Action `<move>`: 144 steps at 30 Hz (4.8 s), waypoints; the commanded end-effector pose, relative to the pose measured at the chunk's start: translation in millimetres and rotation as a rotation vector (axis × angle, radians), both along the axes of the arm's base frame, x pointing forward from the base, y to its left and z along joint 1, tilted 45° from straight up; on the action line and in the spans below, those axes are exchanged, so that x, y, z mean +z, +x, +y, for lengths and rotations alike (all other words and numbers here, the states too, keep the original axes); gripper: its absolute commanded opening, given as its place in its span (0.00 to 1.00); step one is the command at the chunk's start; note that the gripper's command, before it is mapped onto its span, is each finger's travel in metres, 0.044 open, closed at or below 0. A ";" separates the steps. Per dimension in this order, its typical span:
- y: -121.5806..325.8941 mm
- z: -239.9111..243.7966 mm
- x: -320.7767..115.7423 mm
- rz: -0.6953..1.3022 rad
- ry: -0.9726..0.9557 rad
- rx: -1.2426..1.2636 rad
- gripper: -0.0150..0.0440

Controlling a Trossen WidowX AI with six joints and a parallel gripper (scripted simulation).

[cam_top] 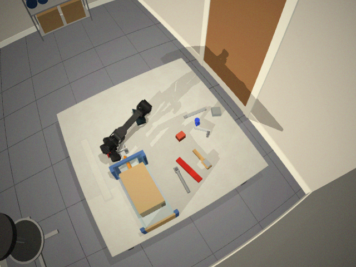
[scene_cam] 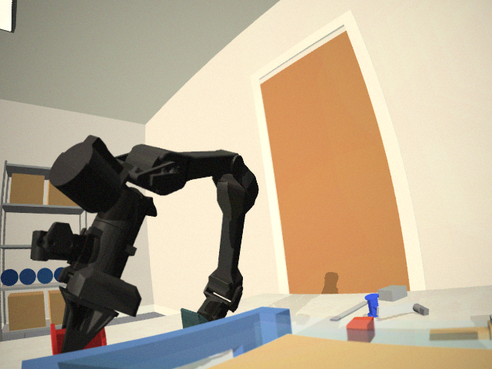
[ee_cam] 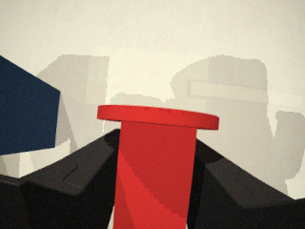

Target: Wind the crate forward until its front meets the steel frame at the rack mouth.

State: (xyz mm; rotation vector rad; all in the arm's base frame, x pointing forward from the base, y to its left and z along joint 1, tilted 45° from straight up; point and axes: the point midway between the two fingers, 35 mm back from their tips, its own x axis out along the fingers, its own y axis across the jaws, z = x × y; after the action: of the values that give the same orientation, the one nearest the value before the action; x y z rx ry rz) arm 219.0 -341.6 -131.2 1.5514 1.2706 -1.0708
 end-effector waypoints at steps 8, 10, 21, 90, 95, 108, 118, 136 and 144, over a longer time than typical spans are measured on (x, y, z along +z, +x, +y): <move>21.4 19.0 15.2 -0.028 0.032 0.020 0.25; 22.5 20.2 16.5 -0.028 0.032 0.020 0.25; 28.1 27.2 24.0 -0.029 0.033 0.020 0.25; 33.9 78.1 71.1 -0.028 0.039 0.020 0.25; 32.3 82.0 74.4 -0.028 0.039 0.020 0.25; 27.2 91.6 81.9 -0.027 0.040 0.020 0.25; 22.2 98.7 87.4 -0.027 0.041 0.020 0.25; 10.9 110.7 95.9 -0.026 0.042 0.019 0.25; 5.0 115.6 99.1 -0.025 0.042 0.019 0.25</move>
State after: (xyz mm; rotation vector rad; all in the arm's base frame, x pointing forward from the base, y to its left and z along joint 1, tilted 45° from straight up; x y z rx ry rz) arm 232.1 -235.7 -35.7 1.5634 1.2681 -1.0159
